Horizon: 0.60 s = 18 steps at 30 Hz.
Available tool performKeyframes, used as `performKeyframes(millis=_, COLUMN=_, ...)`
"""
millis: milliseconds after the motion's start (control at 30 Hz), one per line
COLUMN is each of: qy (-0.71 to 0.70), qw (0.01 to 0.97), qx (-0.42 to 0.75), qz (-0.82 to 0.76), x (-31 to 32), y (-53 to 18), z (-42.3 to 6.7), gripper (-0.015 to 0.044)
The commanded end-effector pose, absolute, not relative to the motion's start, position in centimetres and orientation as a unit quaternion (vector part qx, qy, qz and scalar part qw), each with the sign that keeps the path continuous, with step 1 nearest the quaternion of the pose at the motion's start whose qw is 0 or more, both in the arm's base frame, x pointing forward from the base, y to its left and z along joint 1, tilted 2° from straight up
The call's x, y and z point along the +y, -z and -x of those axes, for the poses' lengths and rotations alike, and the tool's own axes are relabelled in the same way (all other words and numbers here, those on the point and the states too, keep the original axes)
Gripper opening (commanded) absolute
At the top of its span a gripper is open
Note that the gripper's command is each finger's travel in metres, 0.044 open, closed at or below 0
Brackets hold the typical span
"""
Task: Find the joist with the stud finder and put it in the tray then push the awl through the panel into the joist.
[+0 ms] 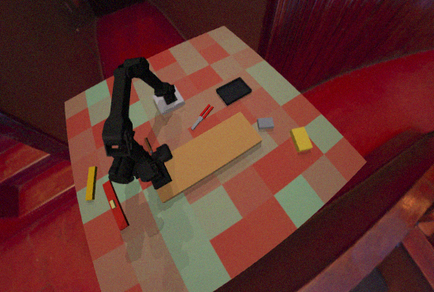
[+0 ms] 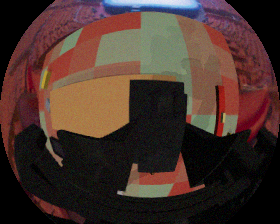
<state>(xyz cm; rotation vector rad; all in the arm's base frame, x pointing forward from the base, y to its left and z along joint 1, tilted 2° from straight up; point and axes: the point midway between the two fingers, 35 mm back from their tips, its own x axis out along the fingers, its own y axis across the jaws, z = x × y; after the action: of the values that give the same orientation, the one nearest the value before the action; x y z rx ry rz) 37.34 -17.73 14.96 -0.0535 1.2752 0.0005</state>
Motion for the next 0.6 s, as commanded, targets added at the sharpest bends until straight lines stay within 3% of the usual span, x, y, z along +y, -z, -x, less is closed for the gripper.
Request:
performKeyframes(millis=0, qy=-0.004, qw=0.805, qx=0.593, qz=0.028, x=-17.8, y=-14.3, z=-37.5, gripper=0.0)
performKeyframes(millis=567, qy=-0.003, qw=0.804, qx=0.594, qz=0.028, x=-17.9, y=-11.7, z=-37.6, gripper=0.0)
